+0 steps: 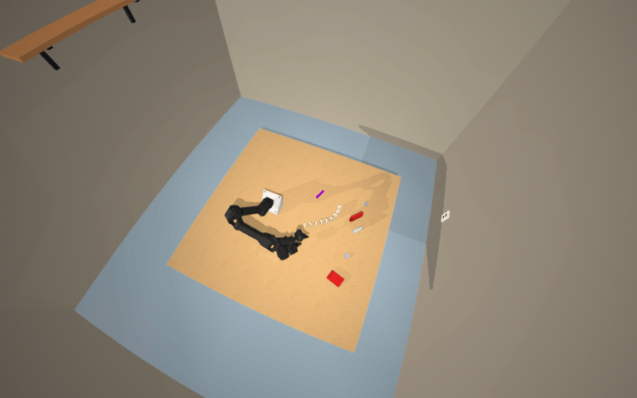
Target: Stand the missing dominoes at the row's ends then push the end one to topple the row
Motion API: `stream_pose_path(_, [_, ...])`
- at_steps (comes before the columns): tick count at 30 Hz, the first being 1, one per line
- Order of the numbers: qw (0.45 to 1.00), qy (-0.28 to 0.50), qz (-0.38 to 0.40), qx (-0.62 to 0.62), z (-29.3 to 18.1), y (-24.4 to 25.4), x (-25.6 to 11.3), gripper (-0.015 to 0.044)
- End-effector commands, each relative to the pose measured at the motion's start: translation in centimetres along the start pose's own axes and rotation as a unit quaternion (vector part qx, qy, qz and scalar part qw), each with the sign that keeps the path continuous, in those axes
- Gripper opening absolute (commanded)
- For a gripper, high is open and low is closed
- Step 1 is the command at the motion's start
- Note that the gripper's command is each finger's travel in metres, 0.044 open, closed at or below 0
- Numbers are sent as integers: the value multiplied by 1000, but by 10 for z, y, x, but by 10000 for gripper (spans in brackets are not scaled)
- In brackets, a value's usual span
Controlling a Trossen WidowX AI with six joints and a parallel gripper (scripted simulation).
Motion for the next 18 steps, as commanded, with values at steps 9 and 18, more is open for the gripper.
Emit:
stream_pose_path(9, [873,-20,-397,284,-16,0,-51,440])
stream_pose_path(18, [825,-96,-471,297,-12,2,-74,440])
Point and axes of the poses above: the point midway between the two fingers, 35 mm back from their tips, its own x axis out along the fingers, its own y axis across the jaws, z = x × y, the point moved 6 cm from there along -x, back along the fingers
